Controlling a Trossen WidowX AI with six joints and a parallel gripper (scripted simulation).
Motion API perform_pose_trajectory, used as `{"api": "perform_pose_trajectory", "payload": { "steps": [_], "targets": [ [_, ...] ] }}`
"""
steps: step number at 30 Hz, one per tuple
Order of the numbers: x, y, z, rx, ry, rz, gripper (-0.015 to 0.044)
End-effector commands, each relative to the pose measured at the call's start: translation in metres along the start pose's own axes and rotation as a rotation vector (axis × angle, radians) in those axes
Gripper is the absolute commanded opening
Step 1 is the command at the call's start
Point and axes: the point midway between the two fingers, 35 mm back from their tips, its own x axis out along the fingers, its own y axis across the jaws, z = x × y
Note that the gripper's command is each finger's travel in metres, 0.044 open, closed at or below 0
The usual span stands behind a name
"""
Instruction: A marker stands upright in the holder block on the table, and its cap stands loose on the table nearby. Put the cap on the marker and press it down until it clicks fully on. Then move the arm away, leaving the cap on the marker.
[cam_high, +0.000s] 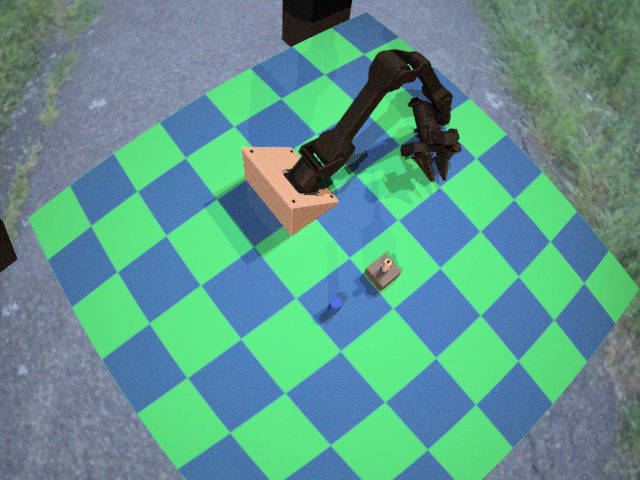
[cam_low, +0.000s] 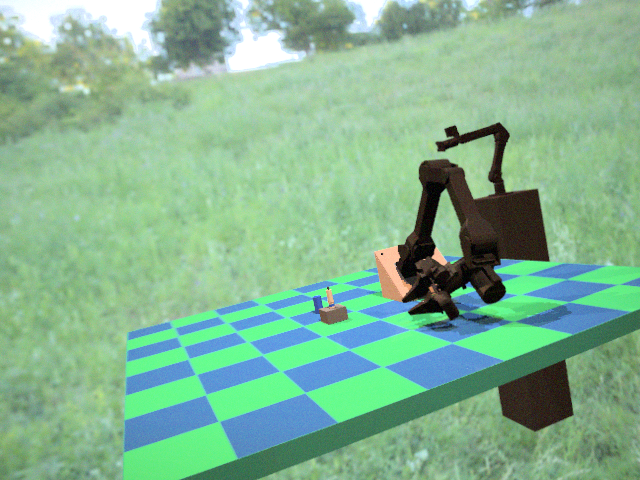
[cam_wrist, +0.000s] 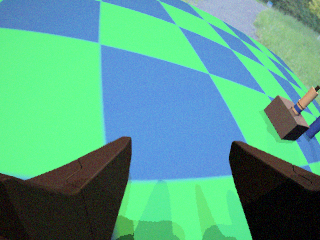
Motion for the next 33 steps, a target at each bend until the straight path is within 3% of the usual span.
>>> {"api": "perform_pose_trajectory", "payload": {
  "steps": [1, 7, 16, 27, 33],
  "targets": [
    [0.029, -0.016, 0.021, -0.081, 0.009, -0.111, 0.0234],
    [0.075, -0.045, 0.031, -0.319, 0.127, -0.299, 0.0234],
    [0.144, -0.118, 0.039, -0.644, 0.552, -0.491, 0.0234],
    [0.185, -0.189, 0.039, -0.769, 0.979, -0.368, 0.0234],
    [0.203, -0.228, 0.036, -0.801, 1.167, -0.17, 0.0234]
  ]
}}
